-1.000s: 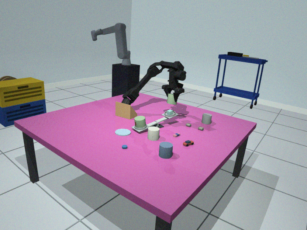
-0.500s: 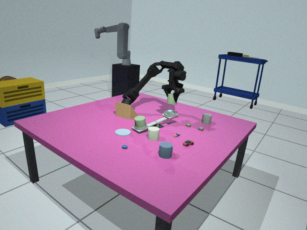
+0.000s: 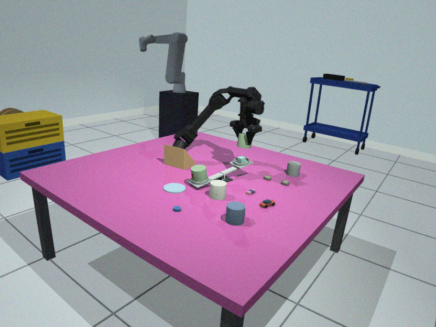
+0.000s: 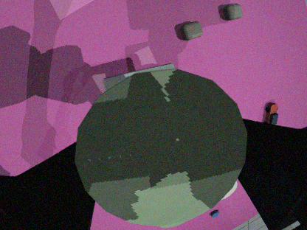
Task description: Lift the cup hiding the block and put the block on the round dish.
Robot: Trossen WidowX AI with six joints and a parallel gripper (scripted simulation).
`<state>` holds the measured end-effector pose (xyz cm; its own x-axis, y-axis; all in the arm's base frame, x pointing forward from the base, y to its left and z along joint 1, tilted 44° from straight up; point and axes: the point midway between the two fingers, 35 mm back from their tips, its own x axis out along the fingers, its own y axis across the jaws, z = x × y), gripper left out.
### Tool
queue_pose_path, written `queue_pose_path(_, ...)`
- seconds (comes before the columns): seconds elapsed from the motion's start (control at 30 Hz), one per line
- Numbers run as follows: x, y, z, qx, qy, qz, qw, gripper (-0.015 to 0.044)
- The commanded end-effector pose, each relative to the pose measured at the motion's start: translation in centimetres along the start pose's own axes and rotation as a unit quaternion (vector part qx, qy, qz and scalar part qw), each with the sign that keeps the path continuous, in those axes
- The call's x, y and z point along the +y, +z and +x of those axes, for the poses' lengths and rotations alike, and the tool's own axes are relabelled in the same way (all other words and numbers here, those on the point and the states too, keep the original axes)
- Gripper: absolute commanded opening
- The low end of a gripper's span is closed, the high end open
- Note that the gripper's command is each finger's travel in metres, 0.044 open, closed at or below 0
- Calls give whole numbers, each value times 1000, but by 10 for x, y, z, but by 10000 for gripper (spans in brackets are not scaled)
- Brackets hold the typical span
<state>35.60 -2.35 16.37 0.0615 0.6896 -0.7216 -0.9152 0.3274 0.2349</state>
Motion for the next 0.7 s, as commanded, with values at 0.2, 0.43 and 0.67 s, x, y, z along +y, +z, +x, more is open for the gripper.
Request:
queue_pose_path(0.2,5,5,4,1,0,-1,1000,0)
queue_pose_path(0.43,33,28,21,6,5,-8,1000,0)
queue_pose_path(0.67,63,46,38,9,10,-16,1000,0)
